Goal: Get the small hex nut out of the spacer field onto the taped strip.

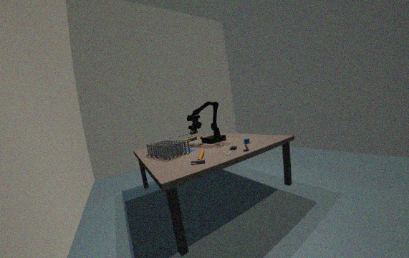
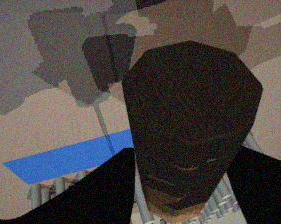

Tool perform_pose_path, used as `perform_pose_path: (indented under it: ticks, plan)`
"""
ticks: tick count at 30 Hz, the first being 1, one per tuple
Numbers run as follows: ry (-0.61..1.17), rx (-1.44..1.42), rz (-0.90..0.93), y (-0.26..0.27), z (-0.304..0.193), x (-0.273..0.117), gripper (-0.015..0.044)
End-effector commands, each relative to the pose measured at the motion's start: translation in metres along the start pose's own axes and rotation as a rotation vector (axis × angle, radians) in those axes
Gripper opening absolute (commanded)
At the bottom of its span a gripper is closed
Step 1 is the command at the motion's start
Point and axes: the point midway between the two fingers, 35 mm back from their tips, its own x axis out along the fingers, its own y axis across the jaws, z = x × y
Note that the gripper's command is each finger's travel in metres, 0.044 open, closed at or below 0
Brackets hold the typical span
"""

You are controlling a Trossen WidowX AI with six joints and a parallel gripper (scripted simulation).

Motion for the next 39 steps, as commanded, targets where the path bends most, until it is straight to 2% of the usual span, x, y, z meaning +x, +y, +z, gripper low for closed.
perform_pose_path:
  ticks: [1,3,4,8,39]
  plan:
    - [0.012,-0.001,0.003,-0.010,-0.015,-0.022,0.0000]
    - [0.012,-0.001,0.003,-0.014,-0.018,-0.028,0.0000]
    - [0.001,-0.004,0.002,-0.006,-0.008,-0.013,0.0000]
    - [-0.006,-0.070,0.003,-0.008,-0.011,-0.011,0.0000]
    - [-0.086,-1.081,0.003,-0.038,-0.052,0.014,0.0000]
